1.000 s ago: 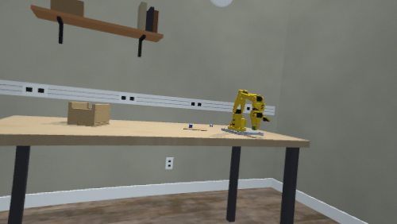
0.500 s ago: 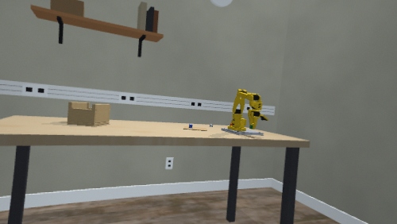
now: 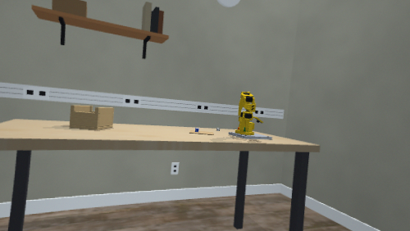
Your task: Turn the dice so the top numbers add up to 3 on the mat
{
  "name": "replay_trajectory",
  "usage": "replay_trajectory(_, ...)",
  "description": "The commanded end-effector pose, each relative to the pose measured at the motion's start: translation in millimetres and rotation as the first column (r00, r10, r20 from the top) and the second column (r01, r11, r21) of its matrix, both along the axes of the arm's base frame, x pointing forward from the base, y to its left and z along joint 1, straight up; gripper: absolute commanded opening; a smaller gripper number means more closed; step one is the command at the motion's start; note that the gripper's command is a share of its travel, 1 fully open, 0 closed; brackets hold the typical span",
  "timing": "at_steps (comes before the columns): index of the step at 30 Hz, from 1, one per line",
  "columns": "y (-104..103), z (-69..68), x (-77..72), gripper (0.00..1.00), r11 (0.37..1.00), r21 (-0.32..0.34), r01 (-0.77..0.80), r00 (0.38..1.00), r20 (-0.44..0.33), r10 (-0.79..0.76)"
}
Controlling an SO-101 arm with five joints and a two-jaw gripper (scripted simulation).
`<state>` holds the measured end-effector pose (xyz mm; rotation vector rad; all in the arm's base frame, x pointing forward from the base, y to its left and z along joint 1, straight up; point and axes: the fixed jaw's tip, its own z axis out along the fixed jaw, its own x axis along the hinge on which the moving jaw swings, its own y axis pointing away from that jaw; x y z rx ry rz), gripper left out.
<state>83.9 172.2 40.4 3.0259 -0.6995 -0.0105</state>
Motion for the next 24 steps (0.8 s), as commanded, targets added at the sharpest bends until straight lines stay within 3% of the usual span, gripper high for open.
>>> replay_trajectory(1,-20.4,1.5,21.6,0.00,0.989,0.019,0.143,0.990,0.008,-0.144)
replay_trajectory(4,-26.2,1.3,25.8,0.00,0.983,0.020,0.180,0.984,0.008,-0.180)
replay_trajectory(13,-78.5,-1.8,50.2,0.00,0.879,0.021,0.477,0.879,0.008,-0.477)
replay_trajectory(19,-104.9,-4.4,54.4,0.00,0.793,0.022,0.609,0.793,0.009,-0.609)
replay_trajectory(24,-113.9,-5.5,54.8,0.00,0.759,0.022,0.651,0.759,0.009,-0.651)
